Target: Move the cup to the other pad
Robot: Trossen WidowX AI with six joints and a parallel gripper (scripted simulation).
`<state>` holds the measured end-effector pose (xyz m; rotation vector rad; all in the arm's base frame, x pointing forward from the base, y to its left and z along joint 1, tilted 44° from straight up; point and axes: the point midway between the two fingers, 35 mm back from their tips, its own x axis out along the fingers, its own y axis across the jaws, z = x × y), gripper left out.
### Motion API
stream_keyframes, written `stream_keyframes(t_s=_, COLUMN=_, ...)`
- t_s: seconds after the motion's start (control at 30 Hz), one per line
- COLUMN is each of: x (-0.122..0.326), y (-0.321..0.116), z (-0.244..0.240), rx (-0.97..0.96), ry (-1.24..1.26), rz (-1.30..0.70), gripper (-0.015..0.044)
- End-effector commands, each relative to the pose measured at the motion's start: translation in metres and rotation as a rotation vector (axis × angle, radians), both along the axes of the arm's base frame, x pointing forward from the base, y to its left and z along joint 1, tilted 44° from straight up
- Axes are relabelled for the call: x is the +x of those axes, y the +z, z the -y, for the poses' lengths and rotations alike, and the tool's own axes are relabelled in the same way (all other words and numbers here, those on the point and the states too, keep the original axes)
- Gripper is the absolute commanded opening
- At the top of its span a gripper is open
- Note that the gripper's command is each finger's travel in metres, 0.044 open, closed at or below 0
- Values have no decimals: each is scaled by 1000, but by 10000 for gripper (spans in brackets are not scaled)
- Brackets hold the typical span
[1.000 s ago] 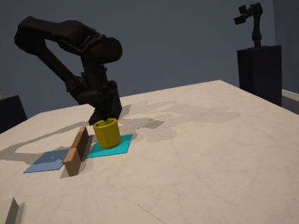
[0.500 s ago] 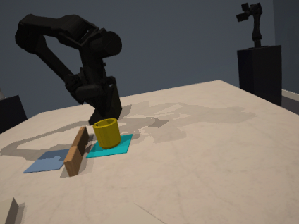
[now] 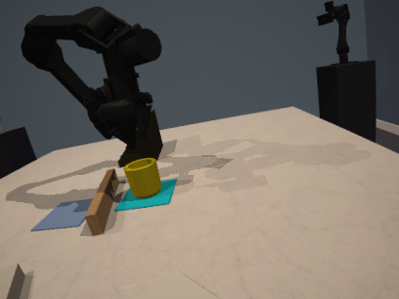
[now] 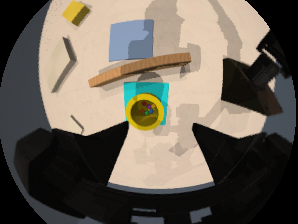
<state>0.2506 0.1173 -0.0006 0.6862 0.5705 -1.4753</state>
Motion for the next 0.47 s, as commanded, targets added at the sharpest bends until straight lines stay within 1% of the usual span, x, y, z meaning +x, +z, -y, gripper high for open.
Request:
stream_keyframes(t_s=0.0, x=0, y=10, z=-11, rx=8, ry=-2, rz=7, gripper=440)
stream_keyframes(t_s=0.27, x=-1, y=29, z=-28, rx=10, ry=-3, rz=9, gripper=440)
stream_keyframes(t_s=0.43, x=-1, y=26, z=-25, rx=7, ry=2, rz=7, gripper=440)
